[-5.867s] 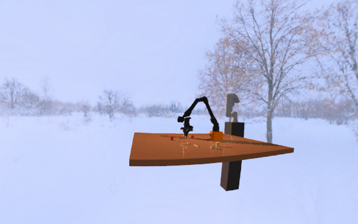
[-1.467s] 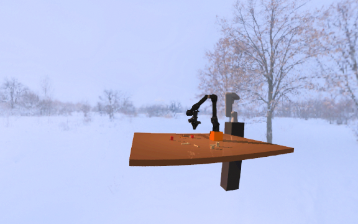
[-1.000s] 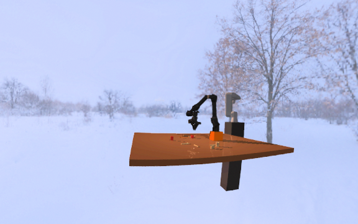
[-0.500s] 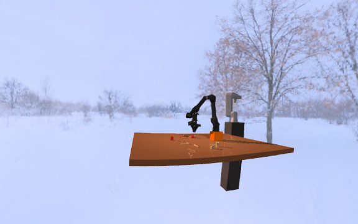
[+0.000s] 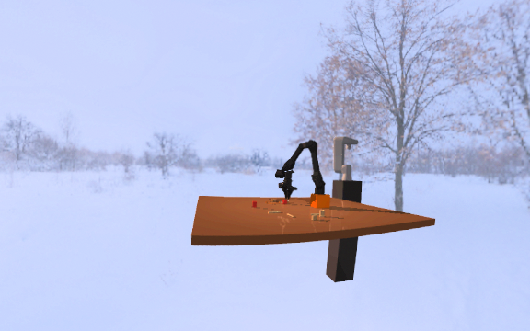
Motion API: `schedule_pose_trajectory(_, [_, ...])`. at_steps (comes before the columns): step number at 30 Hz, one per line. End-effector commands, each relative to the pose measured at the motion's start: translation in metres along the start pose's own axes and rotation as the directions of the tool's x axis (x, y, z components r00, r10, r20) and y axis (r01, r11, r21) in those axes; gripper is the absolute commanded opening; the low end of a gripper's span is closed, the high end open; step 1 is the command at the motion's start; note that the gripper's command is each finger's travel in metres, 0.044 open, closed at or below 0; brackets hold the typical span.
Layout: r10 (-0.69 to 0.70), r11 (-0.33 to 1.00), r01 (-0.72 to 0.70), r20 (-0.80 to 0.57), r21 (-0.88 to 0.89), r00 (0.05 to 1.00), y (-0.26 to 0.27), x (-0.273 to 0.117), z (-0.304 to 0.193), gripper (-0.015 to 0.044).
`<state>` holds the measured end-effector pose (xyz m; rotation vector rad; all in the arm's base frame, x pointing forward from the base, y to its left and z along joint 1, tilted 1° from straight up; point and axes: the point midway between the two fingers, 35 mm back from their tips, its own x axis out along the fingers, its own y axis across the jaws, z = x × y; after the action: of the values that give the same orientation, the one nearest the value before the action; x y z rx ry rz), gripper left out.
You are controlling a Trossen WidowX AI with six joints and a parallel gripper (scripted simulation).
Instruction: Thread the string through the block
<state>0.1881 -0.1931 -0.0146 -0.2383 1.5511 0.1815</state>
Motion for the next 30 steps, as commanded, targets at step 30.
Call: schedule_pose_trajectory(30, [0.004,1.000,-0.004,-0.003,0.000,1.000,0.004,0.025,-0.002,0.0000])
